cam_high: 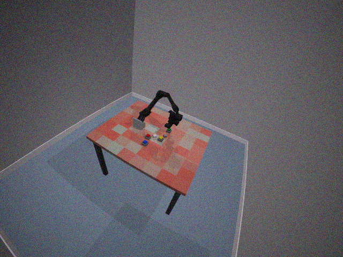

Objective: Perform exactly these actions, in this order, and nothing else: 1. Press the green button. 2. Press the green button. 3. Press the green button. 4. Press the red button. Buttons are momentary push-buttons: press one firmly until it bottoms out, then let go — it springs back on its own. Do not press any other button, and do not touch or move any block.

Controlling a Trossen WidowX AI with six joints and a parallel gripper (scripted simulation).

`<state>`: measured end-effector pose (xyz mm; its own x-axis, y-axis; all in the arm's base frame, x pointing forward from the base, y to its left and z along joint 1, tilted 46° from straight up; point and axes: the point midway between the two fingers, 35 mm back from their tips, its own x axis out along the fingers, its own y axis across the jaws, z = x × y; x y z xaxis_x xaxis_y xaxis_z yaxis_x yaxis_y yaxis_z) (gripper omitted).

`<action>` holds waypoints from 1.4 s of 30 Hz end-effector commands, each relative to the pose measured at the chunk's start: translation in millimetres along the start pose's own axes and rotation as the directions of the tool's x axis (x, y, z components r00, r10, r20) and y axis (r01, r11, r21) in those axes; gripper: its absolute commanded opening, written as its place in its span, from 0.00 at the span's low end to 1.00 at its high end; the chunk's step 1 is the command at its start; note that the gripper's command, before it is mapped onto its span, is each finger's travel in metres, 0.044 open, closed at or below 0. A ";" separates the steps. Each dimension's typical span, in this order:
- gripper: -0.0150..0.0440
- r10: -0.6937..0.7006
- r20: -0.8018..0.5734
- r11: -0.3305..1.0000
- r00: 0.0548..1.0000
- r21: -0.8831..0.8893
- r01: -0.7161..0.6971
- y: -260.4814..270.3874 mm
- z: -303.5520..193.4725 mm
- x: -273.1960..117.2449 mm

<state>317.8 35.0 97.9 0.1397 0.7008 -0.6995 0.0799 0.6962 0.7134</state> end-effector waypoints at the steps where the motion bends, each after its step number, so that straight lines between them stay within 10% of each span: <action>1: 0.29 0.001 -0.006 1.000 1.000 0.011 -0.001 -1.2 -2.5 8.1; 31: 0.29 0.002 -0.006 1.000 1.000 0.011 -0.002 -1.0 -2.9 16.8; 42: 0.29 -0.002 -0.006 1.000 1.000 0.012 0.002 -2.2 -0.9 -38.1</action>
<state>310.4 22.7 108.7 0.1232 0.7075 -0.6959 0.0998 0.6889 0.7180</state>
